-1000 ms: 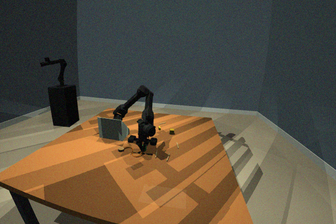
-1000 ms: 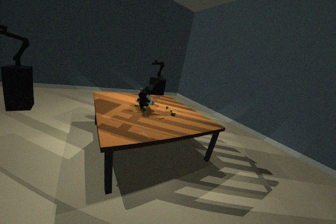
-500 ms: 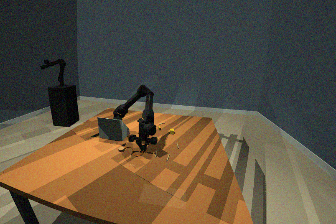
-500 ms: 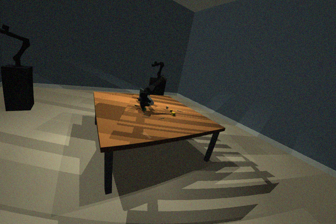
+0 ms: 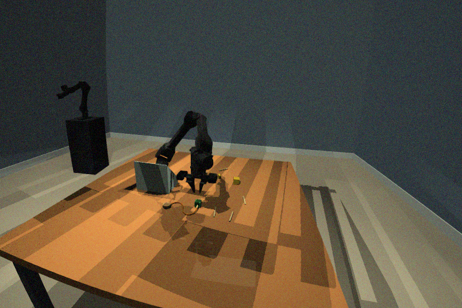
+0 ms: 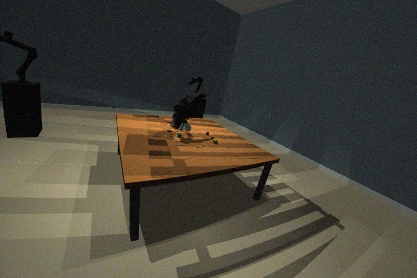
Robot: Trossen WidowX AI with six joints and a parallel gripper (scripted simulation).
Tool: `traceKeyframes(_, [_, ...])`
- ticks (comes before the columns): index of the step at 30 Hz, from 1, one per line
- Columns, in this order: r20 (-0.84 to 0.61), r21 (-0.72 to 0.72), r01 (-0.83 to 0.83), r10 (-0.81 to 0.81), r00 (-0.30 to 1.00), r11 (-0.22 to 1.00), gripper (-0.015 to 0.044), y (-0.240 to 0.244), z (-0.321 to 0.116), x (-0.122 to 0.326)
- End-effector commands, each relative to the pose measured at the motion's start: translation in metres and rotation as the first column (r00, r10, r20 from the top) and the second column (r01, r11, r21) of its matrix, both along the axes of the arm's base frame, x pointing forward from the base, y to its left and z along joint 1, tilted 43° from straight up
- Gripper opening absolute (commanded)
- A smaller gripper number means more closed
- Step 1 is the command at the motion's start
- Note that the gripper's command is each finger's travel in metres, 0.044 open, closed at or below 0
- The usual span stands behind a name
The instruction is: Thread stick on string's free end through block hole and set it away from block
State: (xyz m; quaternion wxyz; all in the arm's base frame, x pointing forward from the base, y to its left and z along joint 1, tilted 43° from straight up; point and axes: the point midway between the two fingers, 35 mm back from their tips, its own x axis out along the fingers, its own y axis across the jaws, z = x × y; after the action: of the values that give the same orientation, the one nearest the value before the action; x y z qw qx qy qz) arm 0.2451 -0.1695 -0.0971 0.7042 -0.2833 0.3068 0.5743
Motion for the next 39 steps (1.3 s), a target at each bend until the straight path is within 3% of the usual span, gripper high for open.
traceKeyframes(1, [-0.087,0.021,0.099,-0.097,0.991,0.995,0.0120,0.004,0.000,-0.001])
traceKeyframes(4, [-0.274,0.028,0.316,-0.297,0.915,0.948,0.0120,0.008,0.003,0.000])
traceKeyframes(8, [-0.501,-0.029,0.573,-0.508,0.700,0.819,0.0120,0.013,0.008,0.001])
traceKeyframes(13, [-0.705,-0.192,0.793,-0.644,0.298,0.577,0.0120,0.020,0.014,0.001])
traceKeyframes(17, [-0.772,-0.373,0.857,-0.631,-0.074,0.356,0.0120,0.025,0.018,0.002])
traceKeyframes(21, [-0.743,-0.570,0.809,-0.512,-0.432,0.145,0.0120,0.030,0.023,0.002])
traceKeyframes(27, [-0.619,-0.755,0.655,-0.304,-0.725,-0.026,0.0120,0.036,0.028,0.002])
traceKeyframes(33, [-0.419,-0.898,0.421,-0.040,-0.907,-0.129,0.0120,0.042,0.032,0.002])
traceKeyframes(36, [-0.299,-0.947,0.283,0.102,-0.949,-0.152,0.0120,0.044,0.034,0.002])
traceKeyframes(39, [-0.270,-0.956,0.248,0.136,-0.953,-0.154,0.0120,0.045,0.034,0.002])
